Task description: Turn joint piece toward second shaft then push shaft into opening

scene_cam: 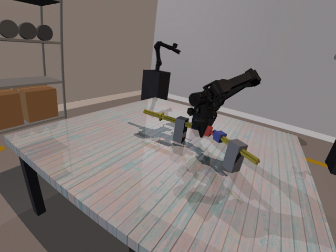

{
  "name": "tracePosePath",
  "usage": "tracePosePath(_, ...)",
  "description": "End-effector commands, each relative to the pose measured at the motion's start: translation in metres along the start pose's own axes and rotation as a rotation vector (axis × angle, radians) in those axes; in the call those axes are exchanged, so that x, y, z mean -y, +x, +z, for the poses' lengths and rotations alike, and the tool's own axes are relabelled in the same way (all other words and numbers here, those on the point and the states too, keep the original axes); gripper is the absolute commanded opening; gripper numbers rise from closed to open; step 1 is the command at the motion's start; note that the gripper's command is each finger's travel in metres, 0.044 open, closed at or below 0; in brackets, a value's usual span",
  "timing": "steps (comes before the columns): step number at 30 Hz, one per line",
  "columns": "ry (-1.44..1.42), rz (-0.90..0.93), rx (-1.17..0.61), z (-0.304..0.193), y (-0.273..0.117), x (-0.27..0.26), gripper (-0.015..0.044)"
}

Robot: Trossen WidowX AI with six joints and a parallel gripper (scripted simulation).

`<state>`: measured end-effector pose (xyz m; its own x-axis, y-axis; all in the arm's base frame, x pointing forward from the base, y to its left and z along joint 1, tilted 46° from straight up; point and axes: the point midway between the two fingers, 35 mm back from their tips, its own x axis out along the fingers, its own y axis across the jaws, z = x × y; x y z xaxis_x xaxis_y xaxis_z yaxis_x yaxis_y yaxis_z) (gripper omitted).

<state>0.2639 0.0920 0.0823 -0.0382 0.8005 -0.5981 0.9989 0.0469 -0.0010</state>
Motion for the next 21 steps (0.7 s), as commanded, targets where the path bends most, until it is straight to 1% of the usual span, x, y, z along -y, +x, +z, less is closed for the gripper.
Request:
tracePosePath(1, -0.004, 0.022, -0.081, 0.000, -0.013, -0.004, 0.0440)
tracePosePath(9, -0.025, 0.028, -0.080, -0.001, -0.016, -0.005, 0.0440)
tracePosePath(21, -0.411, 0.081, 0.029, -0.006, -0.067, -0.011, 0.0440)
